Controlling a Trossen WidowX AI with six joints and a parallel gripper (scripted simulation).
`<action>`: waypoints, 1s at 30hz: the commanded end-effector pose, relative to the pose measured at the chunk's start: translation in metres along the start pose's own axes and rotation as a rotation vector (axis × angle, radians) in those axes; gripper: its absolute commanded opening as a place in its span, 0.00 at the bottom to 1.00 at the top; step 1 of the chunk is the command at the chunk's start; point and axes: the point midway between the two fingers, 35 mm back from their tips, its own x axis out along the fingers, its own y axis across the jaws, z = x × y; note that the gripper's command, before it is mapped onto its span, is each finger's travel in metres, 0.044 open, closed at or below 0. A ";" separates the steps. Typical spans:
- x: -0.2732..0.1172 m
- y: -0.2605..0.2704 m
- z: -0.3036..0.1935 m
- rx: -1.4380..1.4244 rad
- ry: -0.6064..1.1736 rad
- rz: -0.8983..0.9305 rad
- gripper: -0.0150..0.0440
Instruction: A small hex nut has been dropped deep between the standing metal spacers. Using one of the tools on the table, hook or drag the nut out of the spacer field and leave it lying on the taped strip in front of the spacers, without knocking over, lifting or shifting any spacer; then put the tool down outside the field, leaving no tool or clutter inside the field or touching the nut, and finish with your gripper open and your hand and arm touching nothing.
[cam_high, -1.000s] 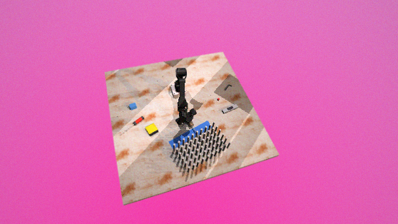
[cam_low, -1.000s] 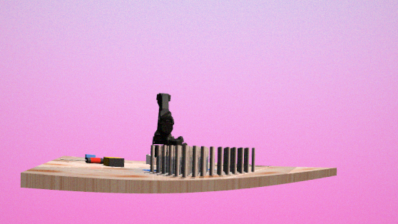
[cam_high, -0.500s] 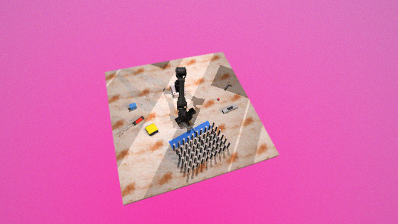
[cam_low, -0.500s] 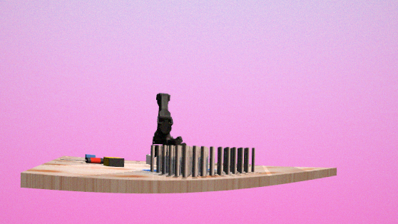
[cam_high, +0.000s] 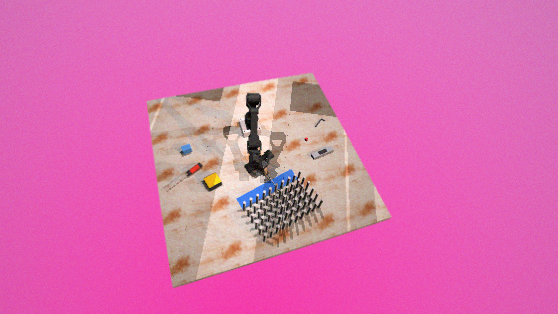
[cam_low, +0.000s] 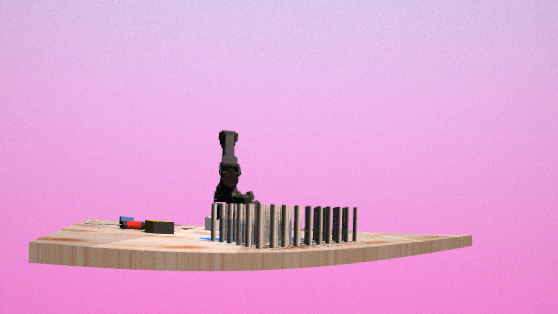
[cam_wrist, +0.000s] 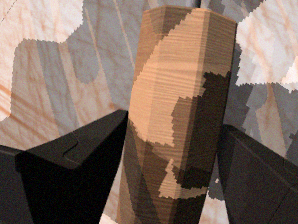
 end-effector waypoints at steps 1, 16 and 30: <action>-0.001 0.001 -0.003 -0.002 -0.002 0.002 0.25; -0.004 0.001 -0.013 -0.002 -0.001 0.002 0.25; -0.006 0.001 -0.022 -0.002 0.000 0.002 0.25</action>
